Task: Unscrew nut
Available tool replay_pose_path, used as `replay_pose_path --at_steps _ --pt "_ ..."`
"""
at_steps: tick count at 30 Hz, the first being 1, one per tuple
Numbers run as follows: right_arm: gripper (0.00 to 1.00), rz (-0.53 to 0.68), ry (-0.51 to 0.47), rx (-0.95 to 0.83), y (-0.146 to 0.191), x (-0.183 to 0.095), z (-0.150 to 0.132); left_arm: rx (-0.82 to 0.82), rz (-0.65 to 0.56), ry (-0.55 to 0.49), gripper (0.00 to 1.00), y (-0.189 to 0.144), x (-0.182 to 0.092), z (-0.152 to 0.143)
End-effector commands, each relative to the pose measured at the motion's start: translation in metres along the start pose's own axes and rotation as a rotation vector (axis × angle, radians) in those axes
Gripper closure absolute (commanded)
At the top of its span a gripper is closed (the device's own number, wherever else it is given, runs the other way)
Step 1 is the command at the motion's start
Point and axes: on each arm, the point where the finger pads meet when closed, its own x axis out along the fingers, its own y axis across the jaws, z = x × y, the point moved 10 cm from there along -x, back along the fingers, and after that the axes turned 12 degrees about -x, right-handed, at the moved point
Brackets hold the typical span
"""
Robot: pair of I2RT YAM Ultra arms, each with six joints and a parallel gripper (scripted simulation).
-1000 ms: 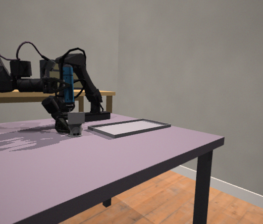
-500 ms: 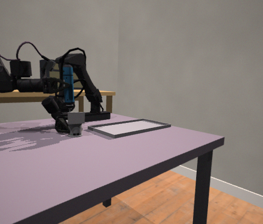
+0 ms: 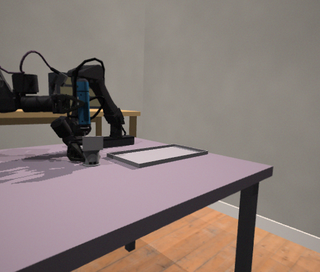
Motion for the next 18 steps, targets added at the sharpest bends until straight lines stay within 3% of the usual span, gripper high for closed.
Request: replay_pose_path --at_steps 1,18 --pt "0.58 -0.021 -0.097 0.011 -0.0059 0.0022 0.0188 0.001 0.001 -0.005 0.41 -0.0011 -0.0002 0.0017" --pt "0.58 -0.021 -0.097 0.011 -0.0057 0.0022 0.0183 0.001 0.001 -0.005 0.41 -0.0011 -0.0002 0.0017"
